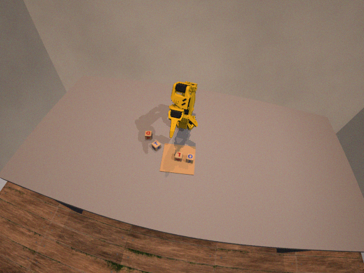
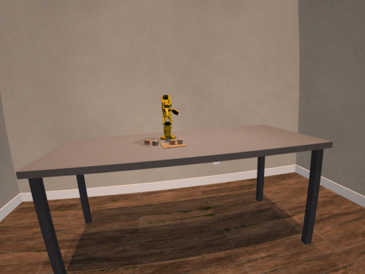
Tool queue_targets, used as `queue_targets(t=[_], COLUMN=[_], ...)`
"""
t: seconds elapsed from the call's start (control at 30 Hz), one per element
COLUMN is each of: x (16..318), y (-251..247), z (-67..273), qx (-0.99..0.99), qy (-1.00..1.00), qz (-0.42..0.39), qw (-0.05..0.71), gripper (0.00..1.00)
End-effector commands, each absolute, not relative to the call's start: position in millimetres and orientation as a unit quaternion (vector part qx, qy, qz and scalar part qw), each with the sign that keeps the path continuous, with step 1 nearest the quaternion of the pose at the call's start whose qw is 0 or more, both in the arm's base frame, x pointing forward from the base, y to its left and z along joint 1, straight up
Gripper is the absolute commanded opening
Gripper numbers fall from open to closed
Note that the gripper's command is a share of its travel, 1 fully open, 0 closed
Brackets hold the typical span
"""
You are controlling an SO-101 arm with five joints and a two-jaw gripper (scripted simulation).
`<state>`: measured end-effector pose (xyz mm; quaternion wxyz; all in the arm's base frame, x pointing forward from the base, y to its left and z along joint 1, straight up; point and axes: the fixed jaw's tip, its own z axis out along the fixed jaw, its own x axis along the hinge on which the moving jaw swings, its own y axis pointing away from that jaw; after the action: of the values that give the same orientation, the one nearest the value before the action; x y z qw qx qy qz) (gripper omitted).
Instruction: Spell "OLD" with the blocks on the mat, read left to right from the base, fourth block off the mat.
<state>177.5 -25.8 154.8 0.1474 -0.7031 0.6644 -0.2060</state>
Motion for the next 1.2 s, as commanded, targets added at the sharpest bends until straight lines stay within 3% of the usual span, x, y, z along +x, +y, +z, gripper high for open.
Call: queue_targets(t=[0.0,0.37,0.7,1.17], x=[177.0,159.6,124.2,93.3], y=[-43.3,-94.8,-143.3,-168.3], z=[161.9,156.8,151.5,148.0], qx=[-0.703,-0.721,-0.739,-0.751], qy=[0.654,0.634,0.612,0.597], qz=[-0.243,-0.274,-0.278,-0.263], qw=[0.140,0.059,-0.036,-0.097], gripper=[0.35,0.35,0.35,0.35])
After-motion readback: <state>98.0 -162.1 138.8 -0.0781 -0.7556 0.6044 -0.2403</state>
